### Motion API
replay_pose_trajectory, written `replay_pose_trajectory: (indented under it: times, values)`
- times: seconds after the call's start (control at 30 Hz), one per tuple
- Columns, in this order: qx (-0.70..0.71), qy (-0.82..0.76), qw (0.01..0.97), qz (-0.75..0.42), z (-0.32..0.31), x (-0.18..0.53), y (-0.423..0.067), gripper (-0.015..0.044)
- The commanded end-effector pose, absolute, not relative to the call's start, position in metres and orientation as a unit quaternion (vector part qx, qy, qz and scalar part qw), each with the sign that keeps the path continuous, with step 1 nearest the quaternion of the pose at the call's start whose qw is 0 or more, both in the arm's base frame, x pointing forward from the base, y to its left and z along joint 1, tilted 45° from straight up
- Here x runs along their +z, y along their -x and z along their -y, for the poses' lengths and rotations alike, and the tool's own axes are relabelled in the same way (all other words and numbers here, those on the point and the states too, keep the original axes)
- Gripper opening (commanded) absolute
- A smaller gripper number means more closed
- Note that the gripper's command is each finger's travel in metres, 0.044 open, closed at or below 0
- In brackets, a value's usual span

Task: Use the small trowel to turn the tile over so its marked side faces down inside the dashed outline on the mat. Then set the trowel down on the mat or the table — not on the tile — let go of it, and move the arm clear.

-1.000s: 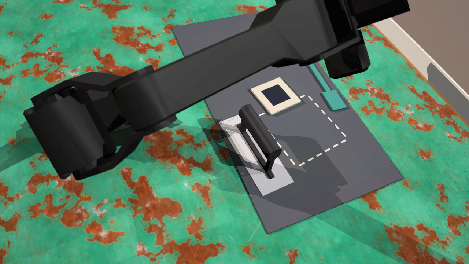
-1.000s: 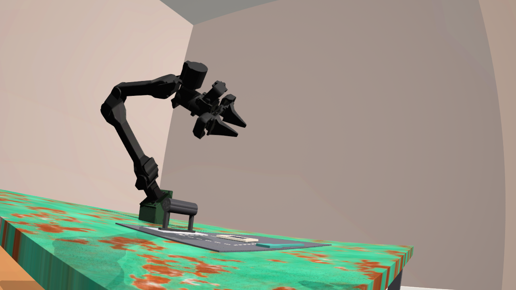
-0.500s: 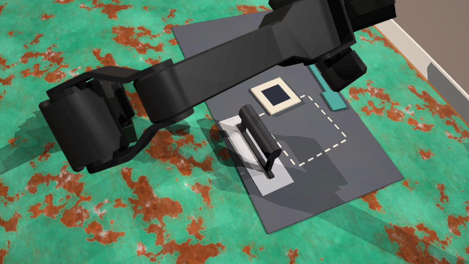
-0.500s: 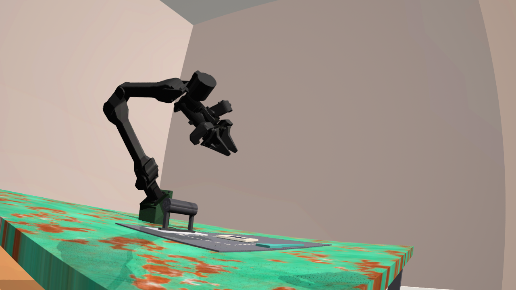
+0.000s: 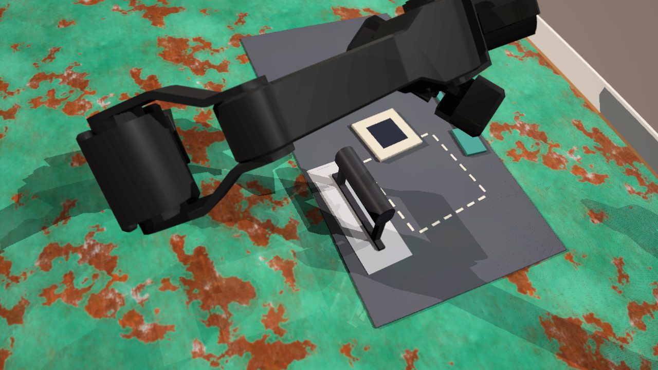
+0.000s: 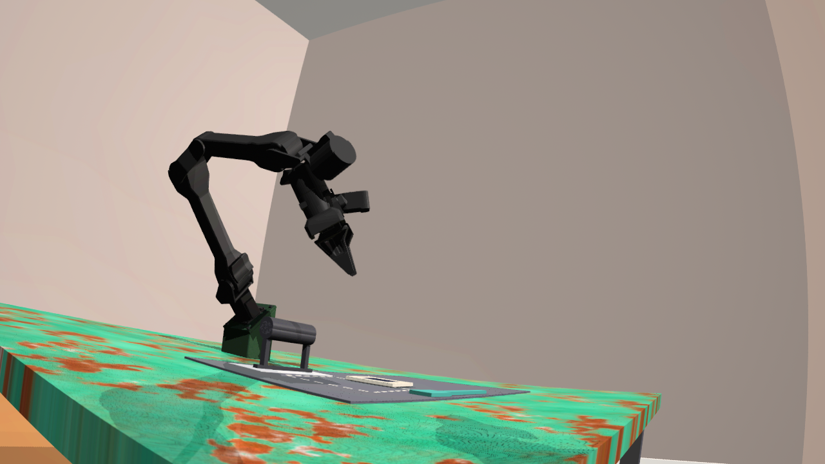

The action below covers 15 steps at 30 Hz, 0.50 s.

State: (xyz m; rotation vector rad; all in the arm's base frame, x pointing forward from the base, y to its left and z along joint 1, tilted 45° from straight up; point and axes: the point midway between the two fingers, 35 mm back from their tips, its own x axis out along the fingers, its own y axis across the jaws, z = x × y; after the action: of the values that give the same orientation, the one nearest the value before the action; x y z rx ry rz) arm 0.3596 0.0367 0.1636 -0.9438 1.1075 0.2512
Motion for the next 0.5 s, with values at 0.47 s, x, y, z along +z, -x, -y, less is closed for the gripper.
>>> replay_pose_trajectory:
  times: [0.47]
  values:
    - [0.185, 0.592, 0.532, -0.576, 0.003, 0.141, -0.33, 0.027]
